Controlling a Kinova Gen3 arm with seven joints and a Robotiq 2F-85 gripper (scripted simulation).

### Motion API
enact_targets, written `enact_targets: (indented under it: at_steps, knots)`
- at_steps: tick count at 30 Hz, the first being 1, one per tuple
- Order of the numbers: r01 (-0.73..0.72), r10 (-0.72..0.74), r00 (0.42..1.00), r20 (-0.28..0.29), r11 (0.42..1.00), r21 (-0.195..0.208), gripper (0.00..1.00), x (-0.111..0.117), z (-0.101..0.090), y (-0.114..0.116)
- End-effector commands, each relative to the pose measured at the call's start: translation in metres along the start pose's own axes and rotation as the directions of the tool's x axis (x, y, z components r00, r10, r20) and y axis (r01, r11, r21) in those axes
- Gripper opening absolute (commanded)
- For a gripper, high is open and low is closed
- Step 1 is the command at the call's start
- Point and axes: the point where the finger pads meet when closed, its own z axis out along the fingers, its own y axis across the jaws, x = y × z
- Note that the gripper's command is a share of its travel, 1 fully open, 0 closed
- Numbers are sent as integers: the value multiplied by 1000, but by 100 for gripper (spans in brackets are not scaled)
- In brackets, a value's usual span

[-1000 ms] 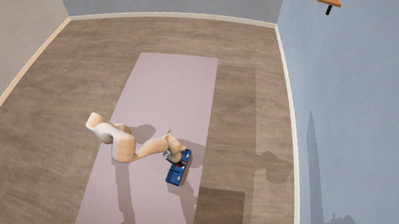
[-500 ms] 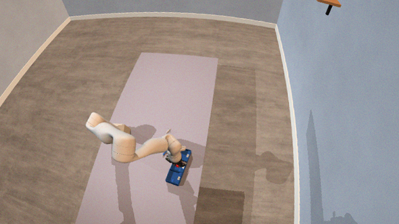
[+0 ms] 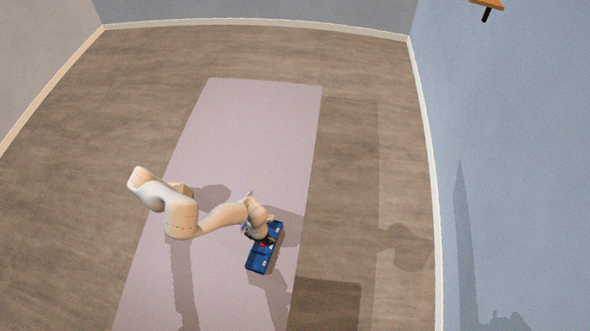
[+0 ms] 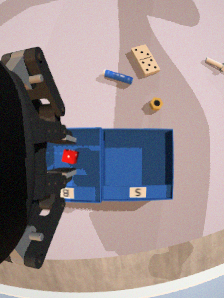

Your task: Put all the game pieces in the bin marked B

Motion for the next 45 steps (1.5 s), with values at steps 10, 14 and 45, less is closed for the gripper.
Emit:
enact_targets:
  at_steps: [10,14,45]
  knots:
    - [-2,2,1000,0,1000,-7,31,-1,-15,2]
    - [-2,2,1000,0,1000,-7,31,-1,-24,2]
    - [-541,541,841,-5,841,20,41,61,-42,-86]
